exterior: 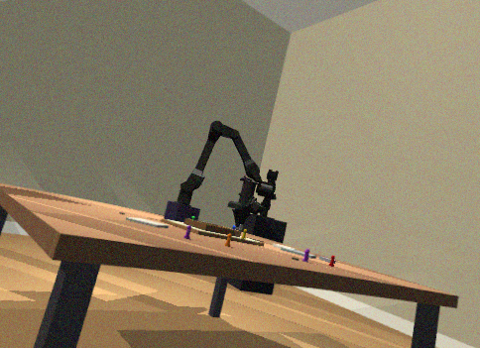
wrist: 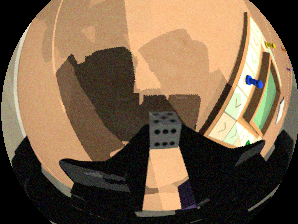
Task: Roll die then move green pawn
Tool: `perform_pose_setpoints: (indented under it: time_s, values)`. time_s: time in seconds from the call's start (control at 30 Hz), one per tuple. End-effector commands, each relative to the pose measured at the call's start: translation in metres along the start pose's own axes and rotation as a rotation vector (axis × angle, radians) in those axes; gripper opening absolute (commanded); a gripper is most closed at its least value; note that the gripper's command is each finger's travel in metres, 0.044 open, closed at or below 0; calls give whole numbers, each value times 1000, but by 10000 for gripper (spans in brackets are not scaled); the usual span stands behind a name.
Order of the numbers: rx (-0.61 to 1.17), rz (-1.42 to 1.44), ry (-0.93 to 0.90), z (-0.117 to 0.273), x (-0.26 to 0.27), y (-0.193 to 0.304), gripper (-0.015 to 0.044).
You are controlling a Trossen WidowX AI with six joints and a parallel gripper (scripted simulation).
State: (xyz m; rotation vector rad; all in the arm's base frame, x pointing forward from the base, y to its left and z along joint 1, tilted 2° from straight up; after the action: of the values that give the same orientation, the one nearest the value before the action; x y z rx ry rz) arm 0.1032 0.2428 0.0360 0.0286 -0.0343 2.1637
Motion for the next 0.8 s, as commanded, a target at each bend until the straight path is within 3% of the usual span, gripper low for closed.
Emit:
perform_pose_setpoints:
  time_s: [0.0, 0.33, 0.77]
  values:
    - [-18, -4, -13, 27, 4, -5, 0]
    - [-24, -26, -3, 90, 3, -2, 0]
    - [-25, -86, 1, 85, -30, -21, 0]
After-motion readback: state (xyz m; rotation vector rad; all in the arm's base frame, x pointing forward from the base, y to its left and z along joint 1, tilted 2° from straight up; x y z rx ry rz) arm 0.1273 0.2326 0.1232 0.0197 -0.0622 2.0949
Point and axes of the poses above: the point midway between the two fingers, 35 mm back from their tips, its own z axis back along the fingers, its own x axis across the jaws, y = z × x, the point moved 3 cm from there along z, back along the fingers, and after that the axes turned 1 degree about -z, right-handed, at the moved point
